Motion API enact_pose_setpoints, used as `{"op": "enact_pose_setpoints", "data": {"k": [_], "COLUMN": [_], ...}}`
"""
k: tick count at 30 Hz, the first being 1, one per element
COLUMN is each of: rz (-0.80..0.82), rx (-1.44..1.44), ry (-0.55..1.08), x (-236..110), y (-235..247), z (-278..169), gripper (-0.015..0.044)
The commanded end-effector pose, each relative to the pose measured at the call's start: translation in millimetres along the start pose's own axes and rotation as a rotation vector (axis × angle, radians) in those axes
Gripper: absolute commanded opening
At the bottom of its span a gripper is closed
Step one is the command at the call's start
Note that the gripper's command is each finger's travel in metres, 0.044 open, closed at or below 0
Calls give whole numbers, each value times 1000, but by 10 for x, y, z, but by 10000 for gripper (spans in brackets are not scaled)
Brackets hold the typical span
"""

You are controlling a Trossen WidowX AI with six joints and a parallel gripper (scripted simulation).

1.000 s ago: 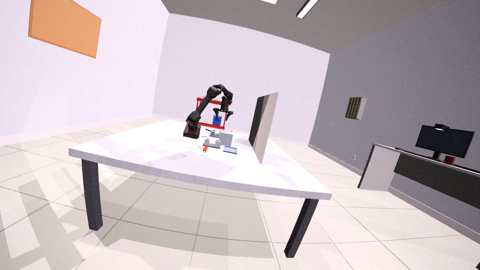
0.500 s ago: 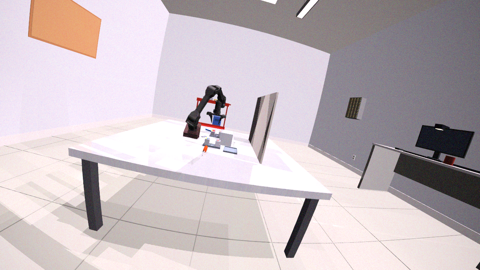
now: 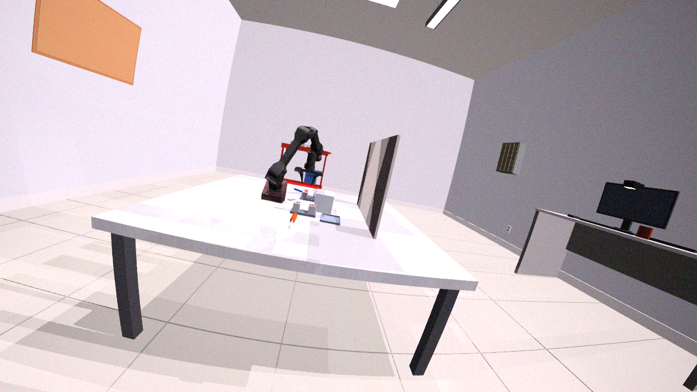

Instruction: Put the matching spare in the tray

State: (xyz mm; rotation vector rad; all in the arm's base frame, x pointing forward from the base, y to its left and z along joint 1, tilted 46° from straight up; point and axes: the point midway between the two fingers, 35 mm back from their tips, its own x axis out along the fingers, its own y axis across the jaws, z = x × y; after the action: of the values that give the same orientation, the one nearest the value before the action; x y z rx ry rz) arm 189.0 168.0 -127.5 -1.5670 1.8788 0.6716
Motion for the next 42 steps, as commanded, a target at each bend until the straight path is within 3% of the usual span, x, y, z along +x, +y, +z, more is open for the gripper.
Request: {"op": "enact_pose_setpoints", "data": {"k": [1, 42], "rz": [-3, -4], "rx": [-5, -4], "ry": [4, 6], "x": [69, 733], "y": [-8, -19], "z": [-7, -18], "gripper": [300, 300]}}
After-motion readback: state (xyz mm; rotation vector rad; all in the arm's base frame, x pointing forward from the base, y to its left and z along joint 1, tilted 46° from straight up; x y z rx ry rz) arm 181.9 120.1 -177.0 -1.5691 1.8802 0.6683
